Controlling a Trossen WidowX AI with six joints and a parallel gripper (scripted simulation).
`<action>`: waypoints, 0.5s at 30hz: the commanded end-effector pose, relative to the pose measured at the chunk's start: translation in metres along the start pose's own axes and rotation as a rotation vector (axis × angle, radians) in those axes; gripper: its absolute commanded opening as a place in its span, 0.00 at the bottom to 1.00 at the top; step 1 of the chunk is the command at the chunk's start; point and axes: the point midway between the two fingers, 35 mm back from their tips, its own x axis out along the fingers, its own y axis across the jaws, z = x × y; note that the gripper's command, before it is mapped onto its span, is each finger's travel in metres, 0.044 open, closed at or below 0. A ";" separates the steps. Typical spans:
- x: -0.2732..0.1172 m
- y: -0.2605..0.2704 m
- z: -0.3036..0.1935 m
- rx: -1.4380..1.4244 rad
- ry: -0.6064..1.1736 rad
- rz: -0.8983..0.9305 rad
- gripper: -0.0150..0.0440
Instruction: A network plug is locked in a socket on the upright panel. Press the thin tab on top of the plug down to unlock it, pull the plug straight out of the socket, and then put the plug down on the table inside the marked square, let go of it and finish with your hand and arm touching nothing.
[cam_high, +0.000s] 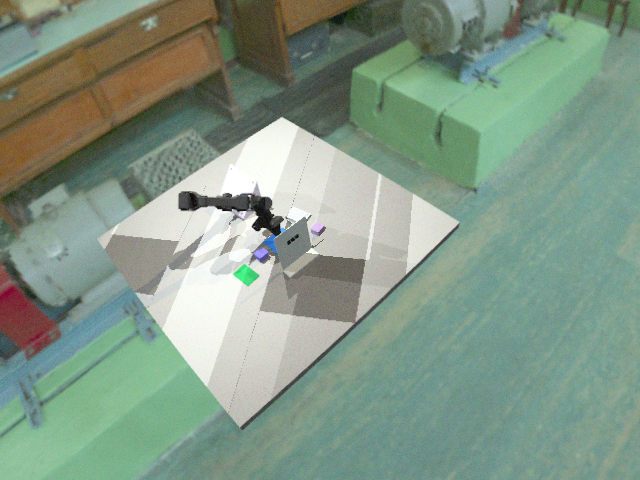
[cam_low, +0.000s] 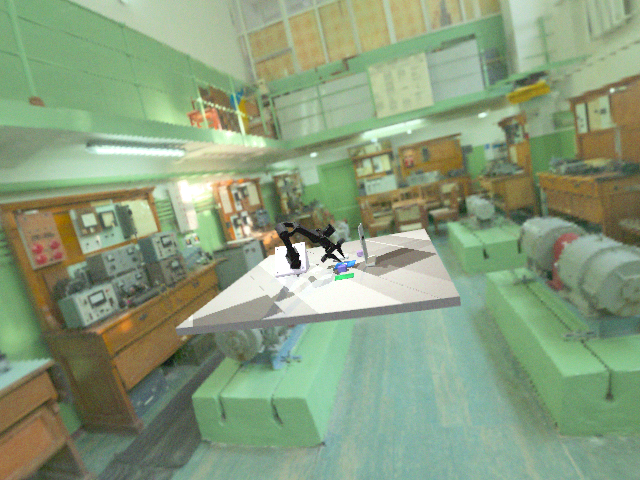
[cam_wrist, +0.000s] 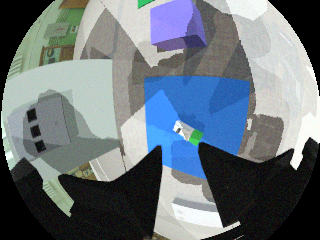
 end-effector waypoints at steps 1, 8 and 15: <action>-0.006 0.003 0.001 0.011 -0.003 0.008 0.52; -0.012 0.004 0.001 0.010 -0.002 0.008 0.52; -0.018 0.009 -0.001 0.010 0.001 0.005 0.52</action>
